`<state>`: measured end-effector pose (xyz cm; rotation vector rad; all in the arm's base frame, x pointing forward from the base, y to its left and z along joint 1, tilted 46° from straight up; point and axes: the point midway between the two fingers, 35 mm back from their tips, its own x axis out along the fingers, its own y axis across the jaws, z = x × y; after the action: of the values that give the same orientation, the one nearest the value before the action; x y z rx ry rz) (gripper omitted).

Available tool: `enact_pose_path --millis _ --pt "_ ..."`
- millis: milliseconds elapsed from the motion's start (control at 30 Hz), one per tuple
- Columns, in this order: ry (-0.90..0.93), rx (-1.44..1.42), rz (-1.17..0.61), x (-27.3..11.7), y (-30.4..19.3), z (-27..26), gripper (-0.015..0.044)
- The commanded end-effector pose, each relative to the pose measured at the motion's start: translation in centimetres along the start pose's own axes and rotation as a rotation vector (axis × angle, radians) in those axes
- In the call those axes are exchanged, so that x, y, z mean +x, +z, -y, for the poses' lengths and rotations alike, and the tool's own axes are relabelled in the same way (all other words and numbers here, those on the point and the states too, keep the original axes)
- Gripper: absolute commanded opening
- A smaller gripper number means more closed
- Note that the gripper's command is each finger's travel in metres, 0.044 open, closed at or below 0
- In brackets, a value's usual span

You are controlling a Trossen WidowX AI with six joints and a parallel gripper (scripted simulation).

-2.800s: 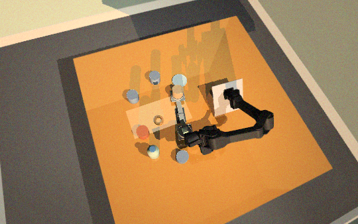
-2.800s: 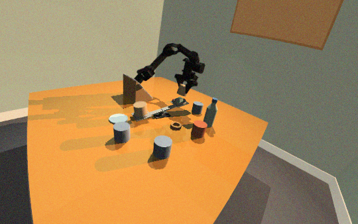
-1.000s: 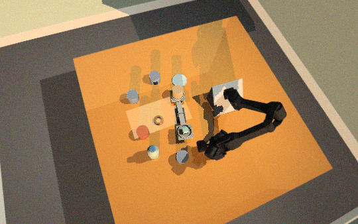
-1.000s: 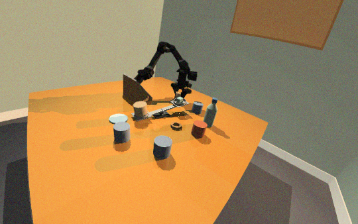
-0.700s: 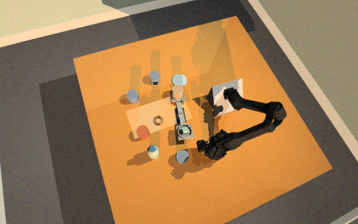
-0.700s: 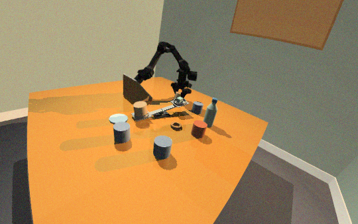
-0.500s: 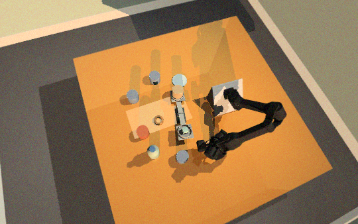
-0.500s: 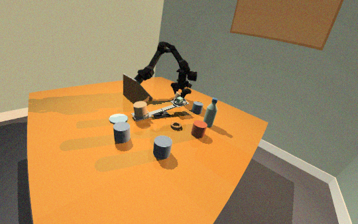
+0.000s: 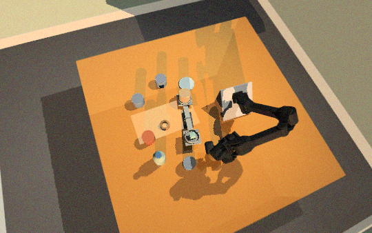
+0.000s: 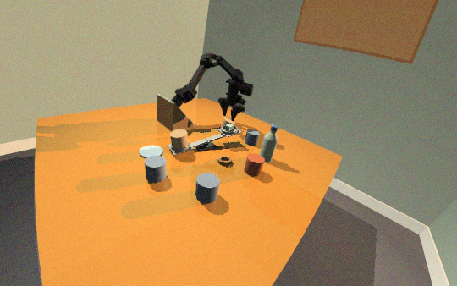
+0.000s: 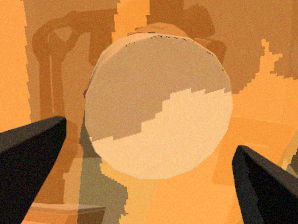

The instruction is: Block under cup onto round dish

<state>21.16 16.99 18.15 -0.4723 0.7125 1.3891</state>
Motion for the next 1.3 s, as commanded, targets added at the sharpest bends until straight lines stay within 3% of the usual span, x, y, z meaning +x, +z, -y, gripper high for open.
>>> enact_pose_path --millis 0,67,633,1267 --pt "-0.056 -0.002 0.026 -1.6 0.1 0.8 0.0309" --pt "-0.08 -0.012 0.024 -2.3 -0.1 2.0 0.026" --pt "0.0 -0.153 -0.01 -5.0 -8.6 13.5 0.026" --pt "0.003 -0.159 -0.006 -2.6 -9.2 13.9 0.026"
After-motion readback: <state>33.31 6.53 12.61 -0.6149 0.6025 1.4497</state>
